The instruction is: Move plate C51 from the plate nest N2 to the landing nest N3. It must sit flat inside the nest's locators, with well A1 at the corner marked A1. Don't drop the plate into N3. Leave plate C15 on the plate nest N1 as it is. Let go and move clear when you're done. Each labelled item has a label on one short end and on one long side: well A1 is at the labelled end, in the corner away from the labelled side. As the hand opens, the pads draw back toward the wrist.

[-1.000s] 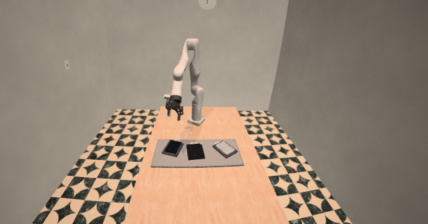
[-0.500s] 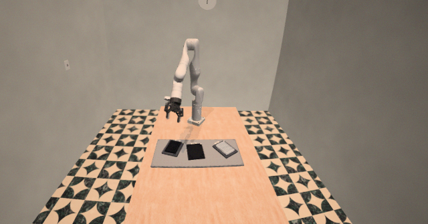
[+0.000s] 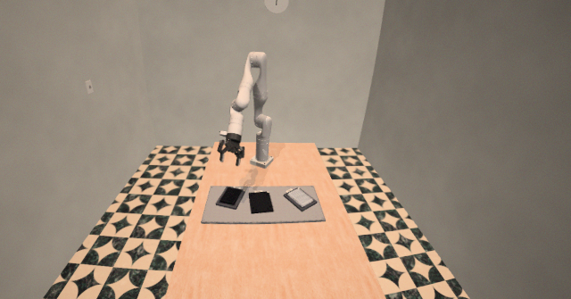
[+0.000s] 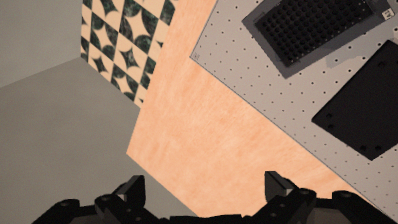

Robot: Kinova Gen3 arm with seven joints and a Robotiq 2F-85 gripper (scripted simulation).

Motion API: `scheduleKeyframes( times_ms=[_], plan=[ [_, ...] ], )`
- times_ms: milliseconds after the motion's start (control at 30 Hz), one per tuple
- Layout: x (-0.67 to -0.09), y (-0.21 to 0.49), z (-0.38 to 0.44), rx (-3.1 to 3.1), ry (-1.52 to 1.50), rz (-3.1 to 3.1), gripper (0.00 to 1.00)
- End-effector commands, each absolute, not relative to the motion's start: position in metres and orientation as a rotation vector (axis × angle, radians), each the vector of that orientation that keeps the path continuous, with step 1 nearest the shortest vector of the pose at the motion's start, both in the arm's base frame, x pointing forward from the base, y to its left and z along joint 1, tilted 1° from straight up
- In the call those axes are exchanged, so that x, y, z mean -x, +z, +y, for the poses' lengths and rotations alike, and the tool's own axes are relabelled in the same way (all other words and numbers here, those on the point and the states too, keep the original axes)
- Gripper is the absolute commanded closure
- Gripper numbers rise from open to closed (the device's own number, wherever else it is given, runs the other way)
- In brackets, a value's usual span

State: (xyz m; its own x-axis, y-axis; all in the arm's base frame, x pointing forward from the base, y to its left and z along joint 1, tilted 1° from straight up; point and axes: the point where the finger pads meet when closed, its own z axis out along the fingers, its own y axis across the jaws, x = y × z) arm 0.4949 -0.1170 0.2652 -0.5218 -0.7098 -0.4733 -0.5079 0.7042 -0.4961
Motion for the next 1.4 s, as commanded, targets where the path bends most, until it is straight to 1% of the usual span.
scheduleKeyframes(
  times_ms=[0, 1367],
  plan=[
    [-0.498, 0.261, -0.102, 0.943, -0.373, 2.256, 0.0],
    [-0.478, 0.2, -0.112, 0.646, -0.275, 2.562, 0.0]
  ],
)
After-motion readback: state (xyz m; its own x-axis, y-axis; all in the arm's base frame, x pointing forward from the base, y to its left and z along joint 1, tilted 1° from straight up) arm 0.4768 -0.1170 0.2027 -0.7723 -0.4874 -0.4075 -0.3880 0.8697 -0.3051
